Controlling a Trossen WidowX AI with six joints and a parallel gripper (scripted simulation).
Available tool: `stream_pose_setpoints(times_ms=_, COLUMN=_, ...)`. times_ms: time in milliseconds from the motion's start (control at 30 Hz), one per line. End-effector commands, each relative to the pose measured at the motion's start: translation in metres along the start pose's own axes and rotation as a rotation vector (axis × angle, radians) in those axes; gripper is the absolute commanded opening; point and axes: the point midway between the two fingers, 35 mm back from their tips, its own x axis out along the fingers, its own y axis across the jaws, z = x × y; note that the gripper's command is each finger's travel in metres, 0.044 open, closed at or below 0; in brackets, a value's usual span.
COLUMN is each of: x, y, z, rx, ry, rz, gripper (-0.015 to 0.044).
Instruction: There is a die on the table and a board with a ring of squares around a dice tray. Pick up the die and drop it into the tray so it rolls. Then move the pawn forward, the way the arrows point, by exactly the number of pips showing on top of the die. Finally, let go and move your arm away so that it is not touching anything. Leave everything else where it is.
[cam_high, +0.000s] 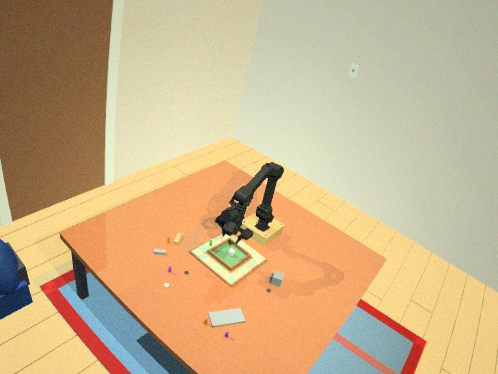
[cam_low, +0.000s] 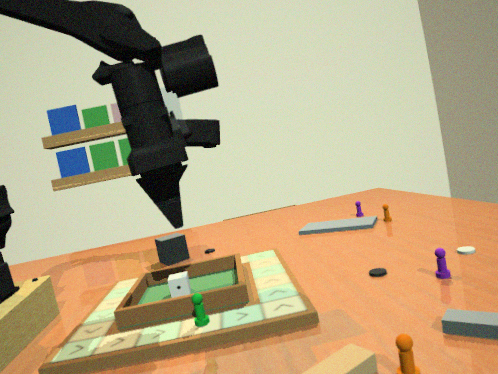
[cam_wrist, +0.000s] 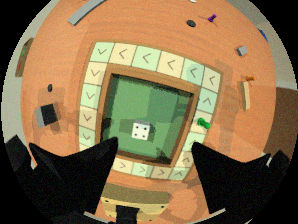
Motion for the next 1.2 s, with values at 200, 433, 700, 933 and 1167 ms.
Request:
stream_pose_setpoints(times_ms=200, x=0.031, y=-0.093, z=0.001, rx=-0.62, ry=0.078, rz=0.03, gripper=0.02)
stream_pose_setpoints(times_ms=433, x=0.033, y=-0.099, z=0.0, rx=-0.662, ry=0.081, rz=0.035, gripper=0.02)
stream_pose_setpoints(times_ms=700, x=0.033, y=-0.099, z=0.0, rx=-0.662, ry=0.081, rz=0.035, gripper=0.02)
stream_pose_setpoints(times_ms=933, x=0.048, y=-0.099, z=-0.001, rx=-0.662, ry=0.081, rz=0.035, gripper=0.02)
stream_pose_setpoints(times_ms=1167, x=0.051, y=-0.099, z=-0.001, rx=-0.662, ry=0.081, rz=0.035, gripper=0.02)
